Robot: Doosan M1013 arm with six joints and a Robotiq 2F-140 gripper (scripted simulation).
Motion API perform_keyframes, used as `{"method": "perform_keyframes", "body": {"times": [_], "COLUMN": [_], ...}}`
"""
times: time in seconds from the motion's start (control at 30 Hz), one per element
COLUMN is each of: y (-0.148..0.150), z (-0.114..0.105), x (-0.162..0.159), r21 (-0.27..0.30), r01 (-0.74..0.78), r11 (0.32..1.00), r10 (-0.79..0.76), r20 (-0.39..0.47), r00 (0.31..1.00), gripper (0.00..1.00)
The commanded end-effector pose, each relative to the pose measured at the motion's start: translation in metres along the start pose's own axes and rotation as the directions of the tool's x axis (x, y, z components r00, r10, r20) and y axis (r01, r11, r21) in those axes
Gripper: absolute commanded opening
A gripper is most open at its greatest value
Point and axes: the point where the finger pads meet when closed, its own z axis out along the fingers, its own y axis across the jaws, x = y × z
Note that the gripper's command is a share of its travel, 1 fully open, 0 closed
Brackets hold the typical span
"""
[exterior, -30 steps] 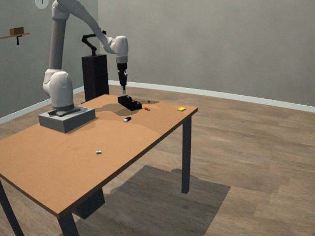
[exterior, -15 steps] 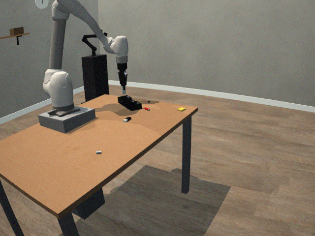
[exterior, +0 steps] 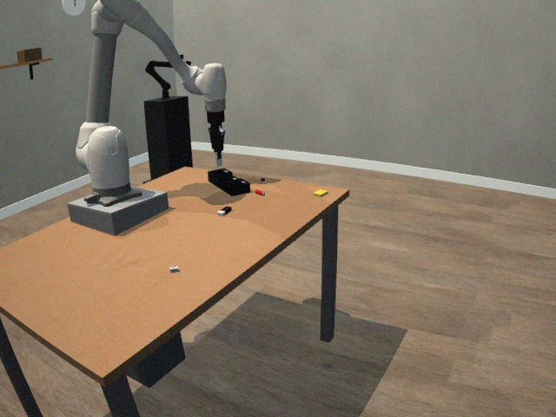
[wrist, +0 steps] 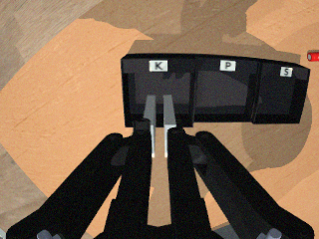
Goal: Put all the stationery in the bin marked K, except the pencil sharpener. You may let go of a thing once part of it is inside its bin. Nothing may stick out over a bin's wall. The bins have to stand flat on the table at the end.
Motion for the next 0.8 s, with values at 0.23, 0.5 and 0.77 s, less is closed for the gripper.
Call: {"method": "perform_keyframes", "body": {"times": [0.23, 0.5, 0.77], "y": [-0.001, -0.001, -0.001], "z": [-0.002, -0.002, 0.012], "x": [0.005, 0.005, 0.002], "r21": [-0.001, -0.001, -0.001], "r01": [0.002, 0.002, 0.002], "r11": [1.0, 1.0, 1.0], "r10": [-0.002, -0.002, -0.002], "r20": [-0.003, -0.003, -0.003], "r00": [1.0, 1.0, 1.0], "gripper": [0.15, 0.15, 0.15]}}
